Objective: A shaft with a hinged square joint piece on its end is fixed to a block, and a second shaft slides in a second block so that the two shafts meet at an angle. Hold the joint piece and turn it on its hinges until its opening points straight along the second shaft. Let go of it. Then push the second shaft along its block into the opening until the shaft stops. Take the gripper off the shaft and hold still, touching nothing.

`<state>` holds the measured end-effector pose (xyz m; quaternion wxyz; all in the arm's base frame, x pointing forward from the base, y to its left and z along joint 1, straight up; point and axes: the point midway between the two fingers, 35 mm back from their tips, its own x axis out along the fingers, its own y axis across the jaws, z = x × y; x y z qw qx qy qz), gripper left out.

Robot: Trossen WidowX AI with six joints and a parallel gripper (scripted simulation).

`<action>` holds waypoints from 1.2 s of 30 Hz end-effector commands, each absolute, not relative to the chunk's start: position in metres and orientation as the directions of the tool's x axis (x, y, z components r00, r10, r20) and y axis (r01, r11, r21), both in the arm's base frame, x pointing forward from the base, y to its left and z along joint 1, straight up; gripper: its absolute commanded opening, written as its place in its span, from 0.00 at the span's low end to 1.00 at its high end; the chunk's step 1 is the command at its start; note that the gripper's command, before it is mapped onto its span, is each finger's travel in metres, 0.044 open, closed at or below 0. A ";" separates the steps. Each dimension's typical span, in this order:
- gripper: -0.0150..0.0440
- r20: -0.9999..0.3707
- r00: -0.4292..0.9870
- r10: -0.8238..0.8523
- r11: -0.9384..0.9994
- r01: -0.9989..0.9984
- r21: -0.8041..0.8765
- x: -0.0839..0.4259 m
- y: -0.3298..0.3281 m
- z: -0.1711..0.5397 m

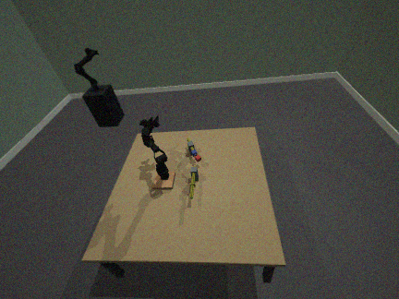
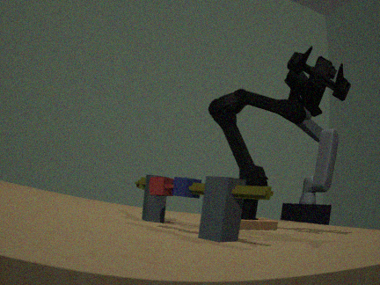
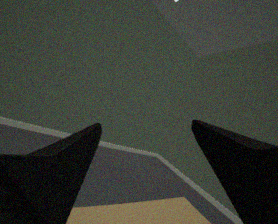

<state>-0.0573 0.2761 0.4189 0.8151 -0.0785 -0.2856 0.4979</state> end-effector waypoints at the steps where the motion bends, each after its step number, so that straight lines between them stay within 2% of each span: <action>1: 1.00 0.375 0.355 0.856 0.501 -0.751 -0.431 -0.050 0.287 0.420; 17: 1.00 0.246 0.438 0.865 0.497 -0.679 -0.540 -0.003 0.343 0.407; 36: 1.00 0.029 0.569 0.822 0.465 -0.641 -0.610 0.084 0.376 0.376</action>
